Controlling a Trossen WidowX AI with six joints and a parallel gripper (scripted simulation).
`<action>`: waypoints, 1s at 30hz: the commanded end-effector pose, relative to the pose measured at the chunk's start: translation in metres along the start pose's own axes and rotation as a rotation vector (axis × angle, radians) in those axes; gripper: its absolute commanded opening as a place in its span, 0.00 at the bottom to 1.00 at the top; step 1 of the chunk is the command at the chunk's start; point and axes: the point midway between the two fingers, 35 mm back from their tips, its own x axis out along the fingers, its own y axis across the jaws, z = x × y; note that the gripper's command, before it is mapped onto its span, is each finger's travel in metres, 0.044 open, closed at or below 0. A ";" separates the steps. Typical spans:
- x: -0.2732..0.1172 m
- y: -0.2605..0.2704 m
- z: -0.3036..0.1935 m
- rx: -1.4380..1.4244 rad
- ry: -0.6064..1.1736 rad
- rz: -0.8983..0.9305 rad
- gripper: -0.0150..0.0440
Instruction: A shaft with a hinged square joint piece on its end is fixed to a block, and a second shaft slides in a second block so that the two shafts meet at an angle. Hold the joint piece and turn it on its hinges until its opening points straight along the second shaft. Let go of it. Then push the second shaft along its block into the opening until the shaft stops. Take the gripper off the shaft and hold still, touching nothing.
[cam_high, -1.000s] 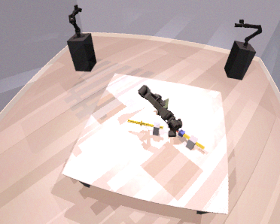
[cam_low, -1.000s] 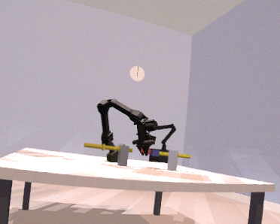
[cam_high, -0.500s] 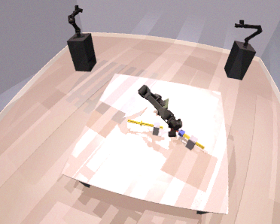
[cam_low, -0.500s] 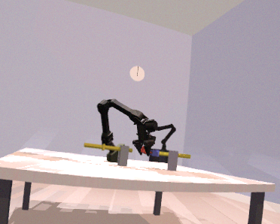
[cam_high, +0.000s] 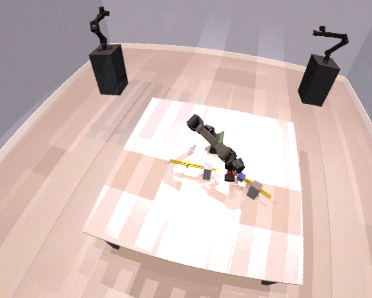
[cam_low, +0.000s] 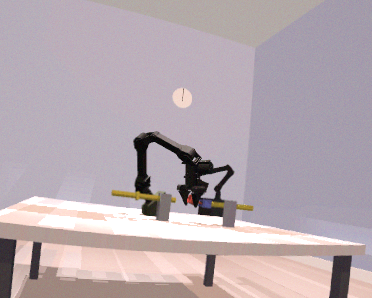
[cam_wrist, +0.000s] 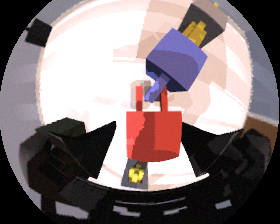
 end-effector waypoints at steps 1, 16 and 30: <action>-0.008 -0.001 0.004 0.005 0.119 -0.003 1.00; -0.024 -0.002 0.007 -0.002 0.330 -0.044 1.00; -0.085 -0.002 0.015 0.354 0.197 -0.128 1.00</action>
